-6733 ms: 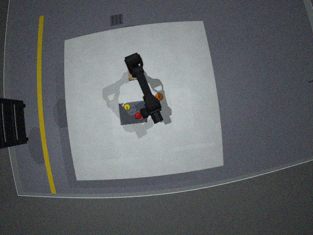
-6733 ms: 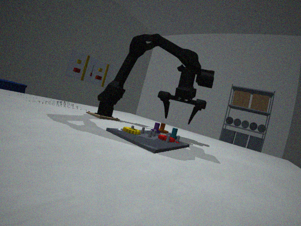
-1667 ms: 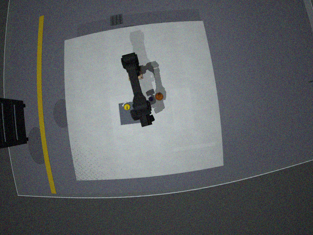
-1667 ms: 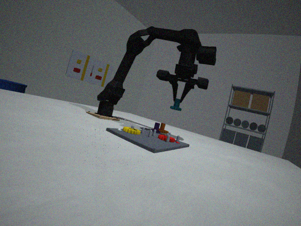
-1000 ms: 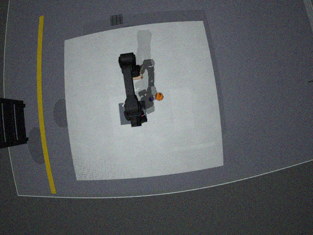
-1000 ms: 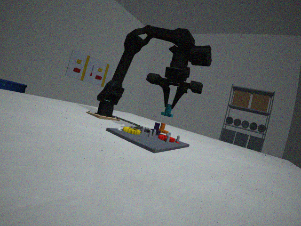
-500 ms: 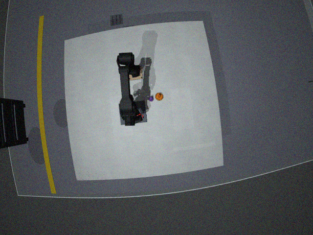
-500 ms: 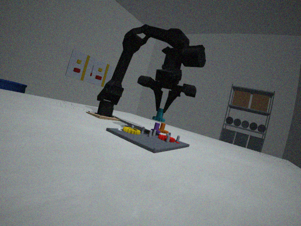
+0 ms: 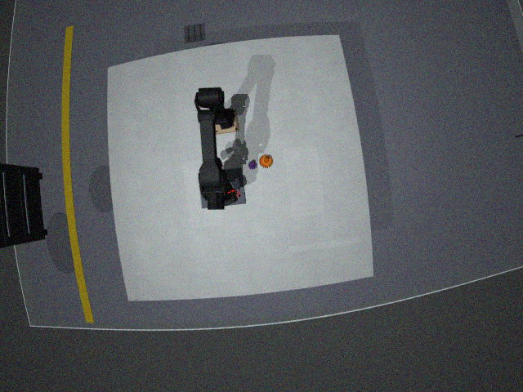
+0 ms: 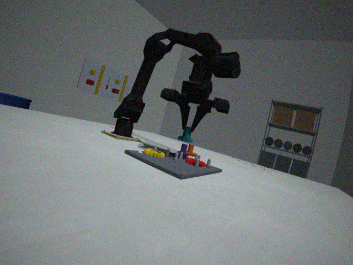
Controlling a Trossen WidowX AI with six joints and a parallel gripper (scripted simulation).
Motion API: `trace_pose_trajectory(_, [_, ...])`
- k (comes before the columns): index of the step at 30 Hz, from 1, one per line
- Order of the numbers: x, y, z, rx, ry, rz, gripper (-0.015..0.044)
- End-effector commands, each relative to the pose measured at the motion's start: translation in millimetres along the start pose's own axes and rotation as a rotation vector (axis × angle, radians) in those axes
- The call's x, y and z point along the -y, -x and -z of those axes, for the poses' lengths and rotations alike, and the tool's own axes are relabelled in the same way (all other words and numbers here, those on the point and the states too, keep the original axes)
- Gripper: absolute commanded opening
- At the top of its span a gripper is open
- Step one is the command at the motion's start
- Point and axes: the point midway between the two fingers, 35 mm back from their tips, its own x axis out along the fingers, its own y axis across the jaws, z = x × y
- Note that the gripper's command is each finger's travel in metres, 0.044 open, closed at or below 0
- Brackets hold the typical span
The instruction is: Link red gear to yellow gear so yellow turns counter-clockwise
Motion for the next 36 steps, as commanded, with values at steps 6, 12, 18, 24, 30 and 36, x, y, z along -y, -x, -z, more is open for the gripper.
trace_pose_trajectory(6, [0, 0, -1, 0.004, 0.014, 0.0, 0.0])
trace_pose_trajectory(12, [0, -5, 0, 0.004, 0.115, 0.0, 0.0])
trace_pose_trajectory(18, [0, -15, -1, 0.004, 0.219, 0.0, 0.0])
trace_pose_trajectory(24, [0, -23, -1, 0.004, 0.211, 0.0, 0.0])
trace_pose_trajectory(30, [-1, -31, -1, 0.004, 0.111, 0.0, 0.0])
trace_pose_trajectory(36, [0, -40, -1, 0.004, -0.051, 0.0, 0.0])
